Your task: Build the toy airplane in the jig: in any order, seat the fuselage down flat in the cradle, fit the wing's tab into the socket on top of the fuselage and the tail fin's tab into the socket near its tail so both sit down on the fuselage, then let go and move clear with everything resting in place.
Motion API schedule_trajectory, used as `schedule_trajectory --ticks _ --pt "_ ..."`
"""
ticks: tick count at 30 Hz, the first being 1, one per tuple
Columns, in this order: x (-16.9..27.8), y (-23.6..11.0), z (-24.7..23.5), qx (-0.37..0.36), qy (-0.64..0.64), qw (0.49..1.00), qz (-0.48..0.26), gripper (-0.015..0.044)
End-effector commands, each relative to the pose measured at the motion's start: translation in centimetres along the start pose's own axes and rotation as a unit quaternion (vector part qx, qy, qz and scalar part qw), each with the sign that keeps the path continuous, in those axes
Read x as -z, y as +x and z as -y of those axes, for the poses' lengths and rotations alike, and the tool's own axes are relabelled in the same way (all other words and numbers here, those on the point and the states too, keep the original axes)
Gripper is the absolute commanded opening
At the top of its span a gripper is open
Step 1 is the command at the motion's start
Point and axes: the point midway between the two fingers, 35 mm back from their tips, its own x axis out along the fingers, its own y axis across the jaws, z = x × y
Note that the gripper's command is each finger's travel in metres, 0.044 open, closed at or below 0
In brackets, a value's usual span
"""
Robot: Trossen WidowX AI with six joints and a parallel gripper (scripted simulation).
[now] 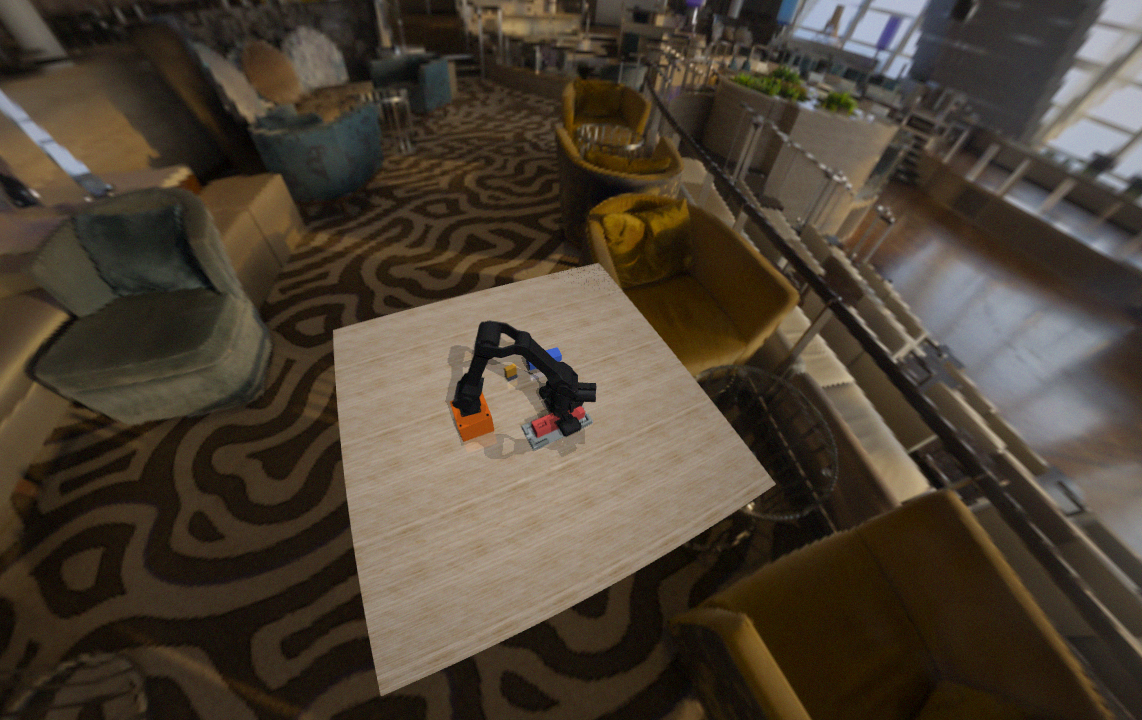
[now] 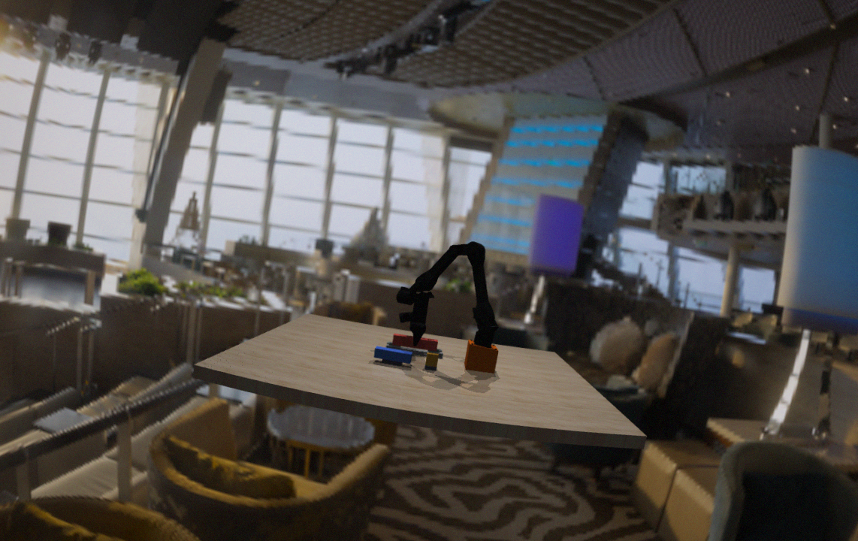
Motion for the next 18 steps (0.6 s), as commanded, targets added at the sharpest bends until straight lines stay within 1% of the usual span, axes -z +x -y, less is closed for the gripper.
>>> schedule_trajectory --ticks 1,8,9,16,18 --pt "0.0 0.0 0.0 0.0 0.0 1.0 0.0 0.024" --pt "0.0 0.0 0.0 0.0 0.0 1.0 0.0 0.0424" --pt "0.0 0.0 0.0 0.0 0.0 1.0 0.0 0.044" --pt "-0.1 -0.3 0.0 0.0 0.0 1.0 0.001 0.044" --pt "-0.4 -2.5 0.2 0.001 -0.001 1.0 0.001 0.044"
